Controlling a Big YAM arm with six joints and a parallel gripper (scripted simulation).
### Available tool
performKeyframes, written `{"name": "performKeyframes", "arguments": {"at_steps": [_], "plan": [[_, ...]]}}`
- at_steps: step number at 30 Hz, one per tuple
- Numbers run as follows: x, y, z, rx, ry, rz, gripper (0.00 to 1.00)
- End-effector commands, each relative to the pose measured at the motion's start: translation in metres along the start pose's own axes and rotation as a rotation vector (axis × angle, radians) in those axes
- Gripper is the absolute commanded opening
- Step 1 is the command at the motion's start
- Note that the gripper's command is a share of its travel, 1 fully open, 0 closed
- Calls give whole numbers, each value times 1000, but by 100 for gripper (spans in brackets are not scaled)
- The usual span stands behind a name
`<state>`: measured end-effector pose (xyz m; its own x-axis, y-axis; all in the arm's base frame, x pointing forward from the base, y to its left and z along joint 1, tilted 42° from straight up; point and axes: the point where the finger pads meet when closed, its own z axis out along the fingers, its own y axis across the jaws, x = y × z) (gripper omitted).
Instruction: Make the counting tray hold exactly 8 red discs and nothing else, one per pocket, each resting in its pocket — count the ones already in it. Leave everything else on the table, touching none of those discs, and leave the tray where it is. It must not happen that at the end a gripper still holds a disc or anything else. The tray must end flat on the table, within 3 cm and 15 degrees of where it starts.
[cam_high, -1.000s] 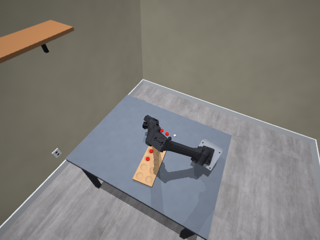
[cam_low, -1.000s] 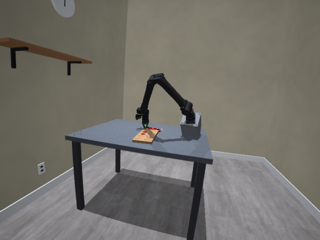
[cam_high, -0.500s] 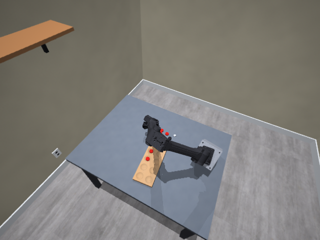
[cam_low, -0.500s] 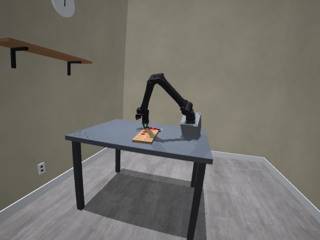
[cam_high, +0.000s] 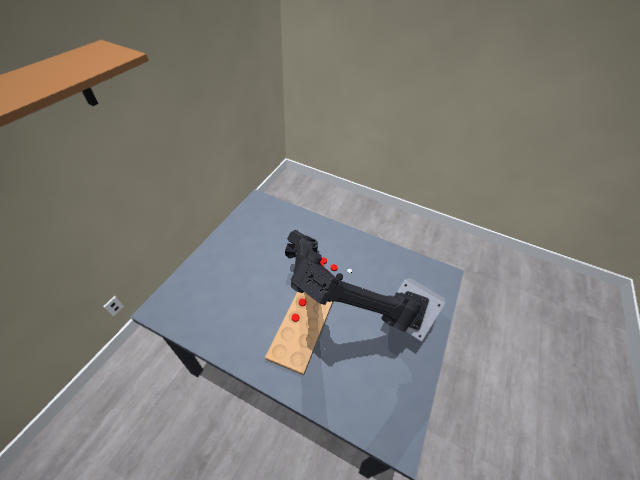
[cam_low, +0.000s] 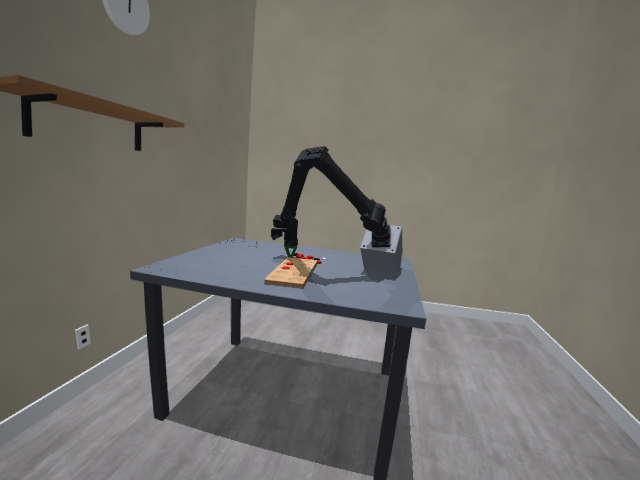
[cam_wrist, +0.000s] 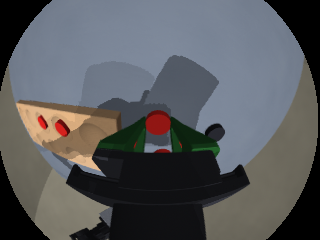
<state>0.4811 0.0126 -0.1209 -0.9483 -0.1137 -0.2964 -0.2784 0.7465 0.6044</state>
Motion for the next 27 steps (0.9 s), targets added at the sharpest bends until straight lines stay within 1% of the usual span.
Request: {"name": "performKeyframes", "arguments": {"at_steps": [1,4,5,7,9,11,15,17,18,20,21,23,24,26,27], "plan": [[1,1,9,-6,4,-4,0],[1,1,9,-6,4,-4,0],[3,-8,-9,0,-8,12,0],[-10,-6,-27,14,-33,-7,0],[-10,-6,-27,14,-33,-7,0],[-20,-9,-49,23,-45,-20,0],[-20,-9,-102,29,-46,-23,0],[-20,-9,-120,30,-47,-25,0],[-20,-9,-125,30,-47,-25,0],[-19,-8,-127,30,-47,-26,0],[-14,-2,-102,2,-3,-30,0],[1,10,-94,-10,25,-4,0],[-12,24,-105,8,9,-4,0],[-12,24,-105,8,9,-4,0],[-19,37,-106,14,11,-6,0]]}}
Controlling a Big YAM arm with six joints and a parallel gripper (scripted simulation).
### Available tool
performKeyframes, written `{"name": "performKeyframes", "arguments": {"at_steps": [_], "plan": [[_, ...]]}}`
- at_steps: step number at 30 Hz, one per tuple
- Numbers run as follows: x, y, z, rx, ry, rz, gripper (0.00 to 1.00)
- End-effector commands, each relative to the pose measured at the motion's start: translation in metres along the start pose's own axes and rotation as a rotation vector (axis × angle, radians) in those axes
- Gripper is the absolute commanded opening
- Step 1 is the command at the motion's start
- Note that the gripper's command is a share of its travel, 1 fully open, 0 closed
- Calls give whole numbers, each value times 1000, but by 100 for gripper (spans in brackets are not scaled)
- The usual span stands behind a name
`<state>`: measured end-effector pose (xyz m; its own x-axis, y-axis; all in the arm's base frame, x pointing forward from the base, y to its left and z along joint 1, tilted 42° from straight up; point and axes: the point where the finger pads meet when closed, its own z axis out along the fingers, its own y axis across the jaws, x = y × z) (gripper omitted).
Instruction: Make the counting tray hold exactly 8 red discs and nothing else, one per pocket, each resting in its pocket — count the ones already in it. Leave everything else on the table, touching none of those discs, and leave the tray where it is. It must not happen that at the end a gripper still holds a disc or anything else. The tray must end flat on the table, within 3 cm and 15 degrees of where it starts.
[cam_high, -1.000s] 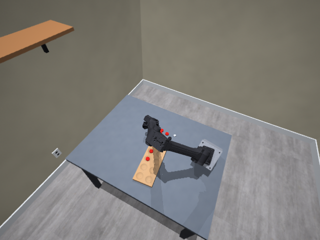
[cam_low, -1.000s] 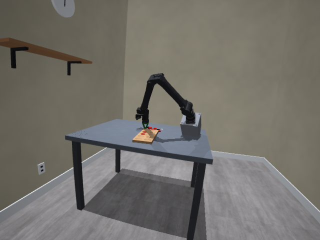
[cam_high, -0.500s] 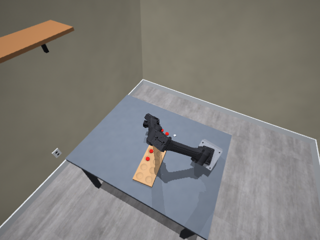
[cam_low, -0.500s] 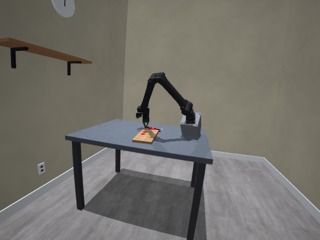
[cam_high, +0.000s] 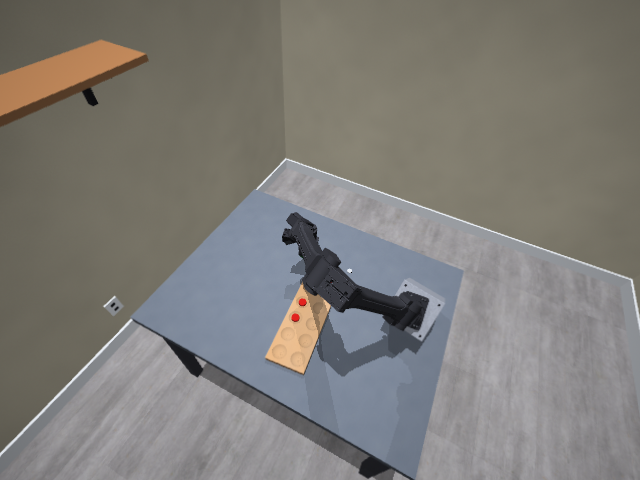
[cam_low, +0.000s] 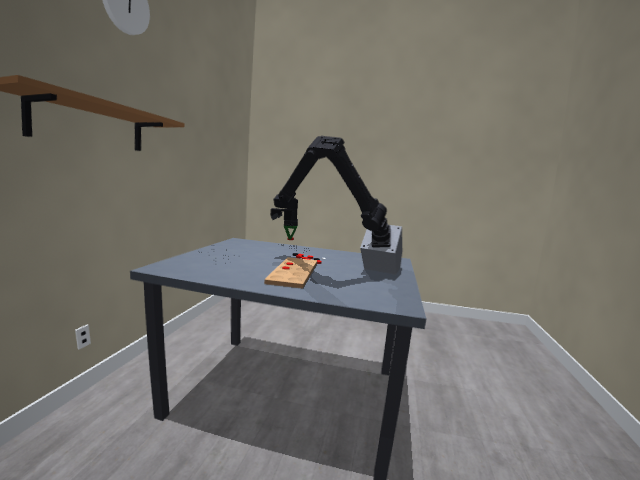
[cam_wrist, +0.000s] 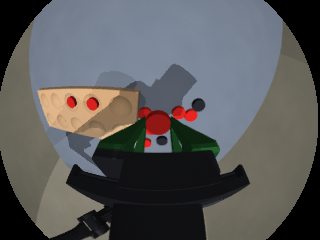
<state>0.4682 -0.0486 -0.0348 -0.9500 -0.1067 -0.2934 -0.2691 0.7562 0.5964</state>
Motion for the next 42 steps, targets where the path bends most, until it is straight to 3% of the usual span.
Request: {"name": "performKeyframes", "arguments": {"at_steps": [1,2,3,4,5,6,7,11,12,13,14,16,19,20,23,26,27,28,31,33,38,42], "plan": [[-20,45,0,6,17,-14,0],[-28,68,0,12,22,-15,0],[-32,67,-2,15,16,-20,0],[-35,86,0,21,20,-21,0],[-51,89,-6,30,-2,-41,0],[-40,113,1,25,24,-19,0],[-50,125,-3,27,17,-26,0],[-52,192,-1,29,26,-19,0],[-52,220,-2,28,23,-19,0],[-52,226,-2,28,23,-19,0],[-50,259,-4,25,19,-19,0],[-50,259,-4,25,19,-19,0],[-38,340,-12,2,-1,-21,0],[-38,341,-12,1,-3,-22,0],[-25,381,-19,-18,-10,-18,0],[-23,389,-20,-23,-11,-17,0],[-27,369,-14,-7,-5,24,0],[-30,370,-12,-9,-14,18,0],[-23,381,16,-19,5,-5,0],[-23,381,16,-19,5,-5,0],[-21,383,68,-20,6,-4,0],[-30,384,70,-23,-14,-6,0]]}}
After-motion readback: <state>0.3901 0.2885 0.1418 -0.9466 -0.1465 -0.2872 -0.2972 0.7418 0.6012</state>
